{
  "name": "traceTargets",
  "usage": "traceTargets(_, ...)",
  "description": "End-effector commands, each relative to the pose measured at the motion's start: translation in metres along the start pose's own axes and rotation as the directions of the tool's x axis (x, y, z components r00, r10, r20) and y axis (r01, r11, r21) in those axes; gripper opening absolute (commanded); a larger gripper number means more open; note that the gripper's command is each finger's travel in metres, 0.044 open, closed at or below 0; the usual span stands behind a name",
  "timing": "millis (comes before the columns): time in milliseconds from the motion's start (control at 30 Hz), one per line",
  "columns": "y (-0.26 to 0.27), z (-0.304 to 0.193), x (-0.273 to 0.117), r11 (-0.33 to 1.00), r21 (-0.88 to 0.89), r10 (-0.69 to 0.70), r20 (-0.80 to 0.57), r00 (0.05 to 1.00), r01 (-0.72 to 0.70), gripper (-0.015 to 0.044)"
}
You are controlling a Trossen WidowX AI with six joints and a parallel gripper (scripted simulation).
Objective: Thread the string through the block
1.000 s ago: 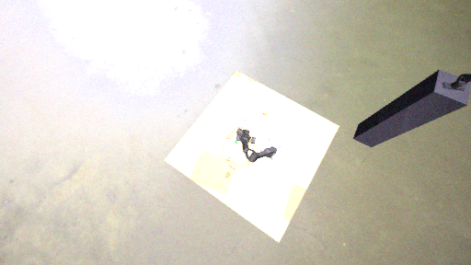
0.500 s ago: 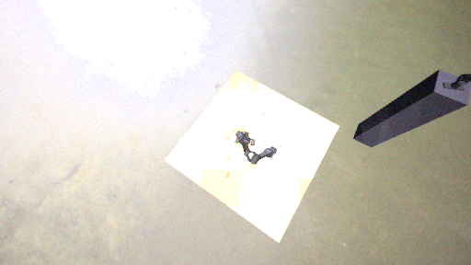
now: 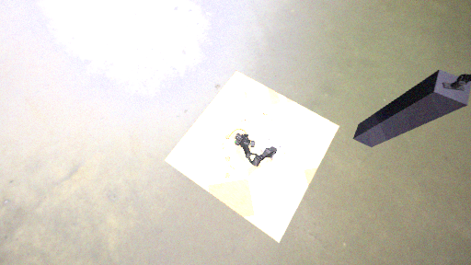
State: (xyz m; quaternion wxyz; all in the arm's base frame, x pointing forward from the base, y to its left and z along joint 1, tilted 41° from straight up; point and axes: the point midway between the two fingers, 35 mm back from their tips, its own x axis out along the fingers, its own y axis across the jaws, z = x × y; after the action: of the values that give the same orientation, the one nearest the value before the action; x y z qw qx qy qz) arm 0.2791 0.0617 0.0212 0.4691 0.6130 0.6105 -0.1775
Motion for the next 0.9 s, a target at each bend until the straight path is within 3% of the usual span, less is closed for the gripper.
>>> traceTargets(0, -0.002, -0.006, 0.000, 1.000, 0.000, -0.001, 0.005, 1.000, 0.001, 0.0000)
traceTargets(733, -0.001, -0.032, 0.009, 1.000, -0.018, -0.017, 0.005, 1.000, 0.017, 0.0000)
traceTargets(867, -0.001, -0.031, 0.007, 1.000, -0.025, -0.014, -0.002, 1.000, 0.014, 0.0105)
